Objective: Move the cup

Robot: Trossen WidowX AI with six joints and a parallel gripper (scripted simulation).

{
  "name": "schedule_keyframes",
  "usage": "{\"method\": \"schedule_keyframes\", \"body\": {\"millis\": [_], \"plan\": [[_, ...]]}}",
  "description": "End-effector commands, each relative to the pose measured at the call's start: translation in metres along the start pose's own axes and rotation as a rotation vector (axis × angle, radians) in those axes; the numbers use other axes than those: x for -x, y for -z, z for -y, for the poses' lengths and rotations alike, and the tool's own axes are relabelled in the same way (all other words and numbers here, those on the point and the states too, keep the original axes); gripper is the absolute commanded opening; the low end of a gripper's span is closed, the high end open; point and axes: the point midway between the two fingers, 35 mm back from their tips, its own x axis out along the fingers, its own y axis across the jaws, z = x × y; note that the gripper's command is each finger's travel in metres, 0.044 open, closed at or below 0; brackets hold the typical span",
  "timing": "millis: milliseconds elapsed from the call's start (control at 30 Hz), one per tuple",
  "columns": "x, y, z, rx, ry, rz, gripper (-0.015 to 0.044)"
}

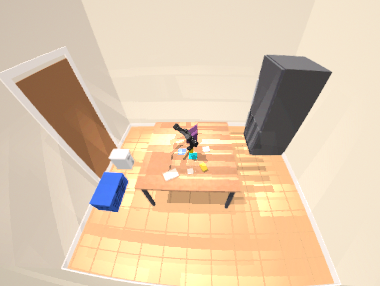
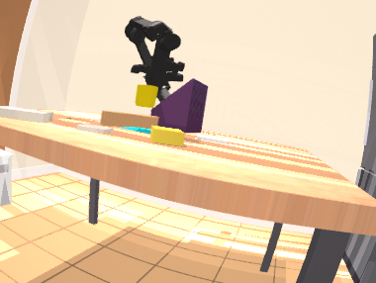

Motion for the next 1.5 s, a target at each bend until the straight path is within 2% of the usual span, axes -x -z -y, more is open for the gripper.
{"method": "schedule_keyframes", "body": {"millis": [0,400,1467], "plan": [[0.001,-0.008,-0.001,-0.003,-0.003,0.003,0.0],[-0.002,-0.022,-0.003,-0.003,-0.003,0.004,0.0],[-0.059,-0.024,-0.003,-0.003,-0.002,0.002,0.0]]}}
